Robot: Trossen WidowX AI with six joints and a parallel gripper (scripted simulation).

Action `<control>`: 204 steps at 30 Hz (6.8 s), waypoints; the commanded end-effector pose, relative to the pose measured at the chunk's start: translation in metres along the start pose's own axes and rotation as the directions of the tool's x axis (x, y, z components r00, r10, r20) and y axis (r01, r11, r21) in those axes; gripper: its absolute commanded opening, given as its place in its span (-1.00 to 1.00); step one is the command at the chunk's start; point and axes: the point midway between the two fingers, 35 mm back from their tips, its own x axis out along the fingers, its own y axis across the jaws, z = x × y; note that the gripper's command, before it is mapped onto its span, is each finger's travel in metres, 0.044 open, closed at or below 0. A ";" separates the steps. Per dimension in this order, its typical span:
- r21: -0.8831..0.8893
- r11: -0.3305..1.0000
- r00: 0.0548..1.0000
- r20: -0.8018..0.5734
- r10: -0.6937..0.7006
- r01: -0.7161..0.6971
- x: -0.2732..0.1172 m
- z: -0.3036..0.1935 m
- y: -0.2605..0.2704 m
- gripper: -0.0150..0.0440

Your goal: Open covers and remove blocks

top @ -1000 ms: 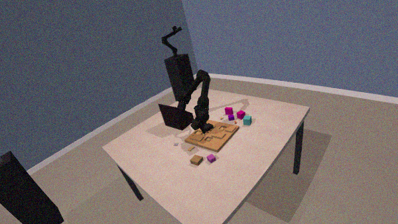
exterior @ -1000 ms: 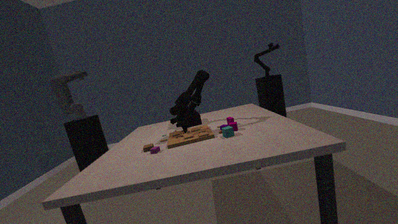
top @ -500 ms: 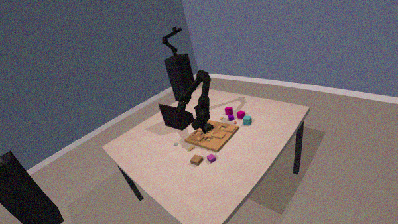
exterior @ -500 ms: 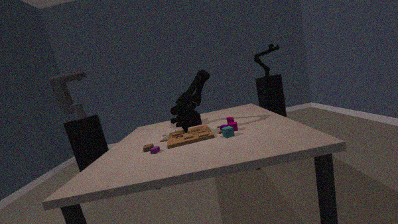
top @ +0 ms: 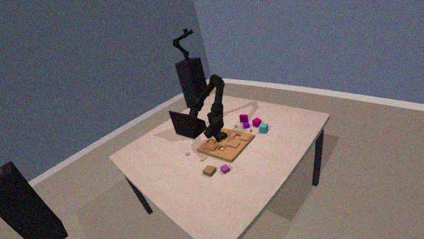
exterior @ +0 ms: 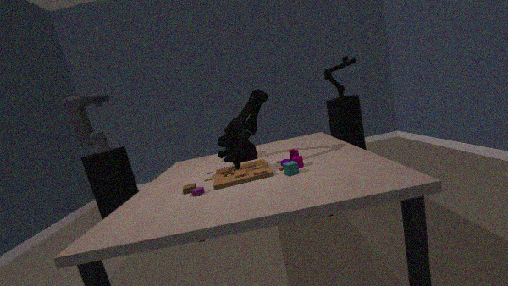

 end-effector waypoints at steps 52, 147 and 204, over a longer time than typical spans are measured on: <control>-0.981 0.195 1.000 0.003 -0.001 0.003 -0.056 0.001 0.000 0.00; -0.999 0.042 1.000 0.005 -0.005 0.005 0.003 0.000 -0.001 -0.14; -0.999 0.047 1.000 0.005 -0.001 0.005 -0.072 0.001 0.001 -0.22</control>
